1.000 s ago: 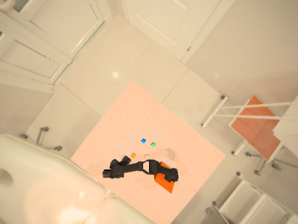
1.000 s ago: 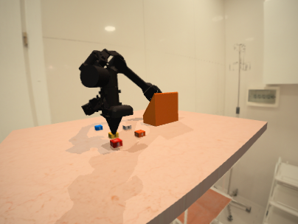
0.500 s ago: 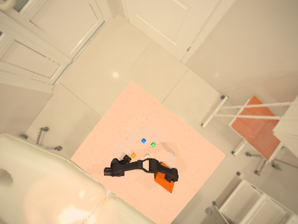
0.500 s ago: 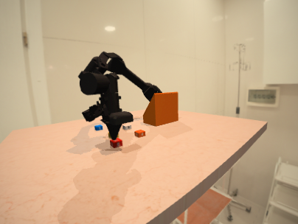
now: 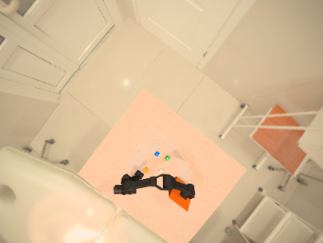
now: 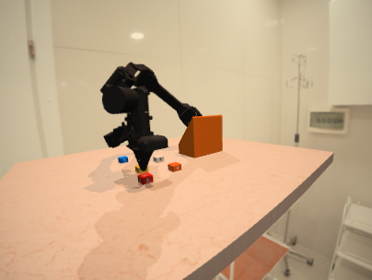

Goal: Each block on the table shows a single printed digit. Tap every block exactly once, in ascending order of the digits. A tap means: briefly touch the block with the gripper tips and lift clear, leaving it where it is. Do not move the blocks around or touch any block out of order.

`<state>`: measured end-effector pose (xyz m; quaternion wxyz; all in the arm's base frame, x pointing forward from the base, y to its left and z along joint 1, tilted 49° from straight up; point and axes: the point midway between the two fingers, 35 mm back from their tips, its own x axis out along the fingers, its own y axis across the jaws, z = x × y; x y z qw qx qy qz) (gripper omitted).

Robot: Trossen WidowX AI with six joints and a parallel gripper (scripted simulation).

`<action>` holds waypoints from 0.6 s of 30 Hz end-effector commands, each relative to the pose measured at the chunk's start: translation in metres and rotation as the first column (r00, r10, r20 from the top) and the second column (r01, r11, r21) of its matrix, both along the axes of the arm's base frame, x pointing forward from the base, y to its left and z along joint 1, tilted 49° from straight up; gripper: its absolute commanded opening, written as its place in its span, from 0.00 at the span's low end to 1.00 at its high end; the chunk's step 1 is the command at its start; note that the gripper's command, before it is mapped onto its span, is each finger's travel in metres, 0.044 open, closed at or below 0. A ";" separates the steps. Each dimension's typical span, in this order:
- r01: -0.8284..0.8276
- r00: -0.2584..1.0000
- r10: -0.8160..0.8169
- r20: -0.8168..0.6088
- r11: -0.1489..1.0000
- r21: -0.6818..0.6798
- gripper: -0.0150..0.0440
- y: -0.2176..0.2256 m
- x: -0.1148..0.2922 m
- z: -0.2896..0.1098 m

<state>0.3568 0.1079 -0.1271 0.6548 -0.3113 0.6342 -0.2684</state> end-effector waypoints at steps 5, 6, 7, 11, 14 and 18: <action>-0.002 1.000 0.002 0.006 1.000 0.026 0.47 0.042 -0.035 0.010; -0.003 1.000 0.002 0.005 1.000 0.029 0.51 0.054 -0.051 0.012; -0.002 1.000 0.002 0.003 1.000 0.030 0.56 0.065 -0.066 0.014; 0.002 1.000 -0.002 0.003 1.000 0.021 0.73 0.091 -0.118 0.022; 0.002 1.000 -0.003 0.003 1.000 0.018 0.87 0.094 -0.126 0.023; 0.002 1.000 -0.003 0.003 1.000 0.018 0.93 0.094 -0.126 0.023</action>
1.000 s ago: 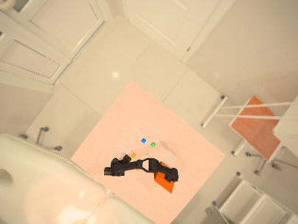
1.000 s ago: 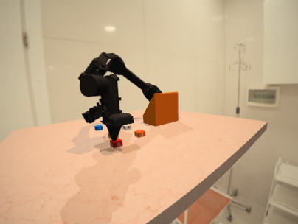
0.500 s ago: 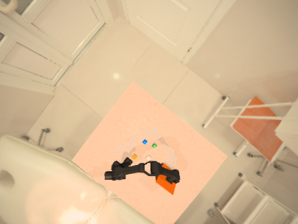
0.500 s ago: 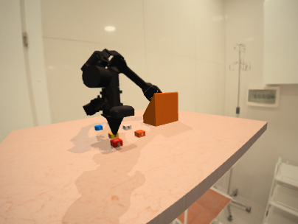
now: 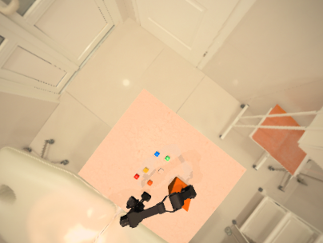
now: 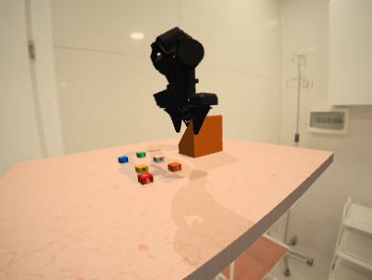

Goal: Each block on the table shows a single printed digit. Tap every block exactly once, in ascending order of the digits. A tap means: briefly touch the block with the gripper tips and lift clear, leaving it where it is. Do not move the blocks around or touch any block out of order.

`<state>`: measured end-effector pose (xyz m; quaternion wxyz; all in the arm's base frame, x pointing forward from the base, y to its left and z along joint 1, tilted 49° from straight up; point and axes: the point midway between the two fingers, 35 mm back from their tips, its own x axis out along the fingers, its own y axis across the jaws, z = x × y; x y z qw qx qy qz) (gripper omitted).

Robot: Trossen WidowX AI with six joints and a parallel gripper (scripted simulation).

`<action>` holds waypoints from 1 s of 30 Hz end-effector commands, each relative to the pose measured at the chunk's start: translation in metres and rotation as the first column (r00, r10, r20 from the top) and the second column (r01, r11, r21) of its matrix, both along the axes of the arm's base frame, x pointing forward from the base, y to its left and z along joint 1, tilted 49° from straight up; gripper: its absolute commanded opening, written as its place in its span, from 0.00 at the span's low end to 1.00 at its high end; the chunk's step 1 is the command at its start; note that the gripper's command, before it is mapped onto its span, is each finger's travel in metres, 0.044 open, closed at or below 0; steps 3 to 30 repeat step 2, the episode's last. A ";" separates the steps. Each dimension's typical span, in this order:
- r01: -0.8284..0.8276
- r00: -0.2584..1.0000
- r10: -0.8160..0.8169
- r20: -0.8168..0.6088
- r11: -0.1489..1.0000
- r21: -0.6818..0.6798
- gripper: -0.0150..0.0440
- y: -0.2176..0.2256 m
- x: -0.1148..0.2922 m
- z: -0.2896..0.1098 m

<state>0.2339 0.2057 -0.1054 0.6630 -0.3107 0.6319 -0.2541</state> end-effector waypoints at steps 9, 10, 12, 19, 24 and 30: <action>0.026 1.000 -0.026 -0.002 1.000 -0.005 0.93 -0.004 -0.003 0.001; 0.026 1.000 -0.026 -0.002 1.000 -0.005 0.93 -0.004 -0.003 0.001; 0.026 1.000 -0.026 -0.002 1.000 -0.005 0.93 -0.004 -0.003 0.001; 0.026 1.000 -0.026 -0.002 1.000 -0.005 0.93 -0.004 -0.003 0.001; 0.026 1.000 -0.026 -0.002 1.000 -0.005 0.93 -0.004 -0.003 0.001; 0.026 1.000 -0.026 -0.002 1.000 -0.005 0.93 -0.004 -0.003 0.001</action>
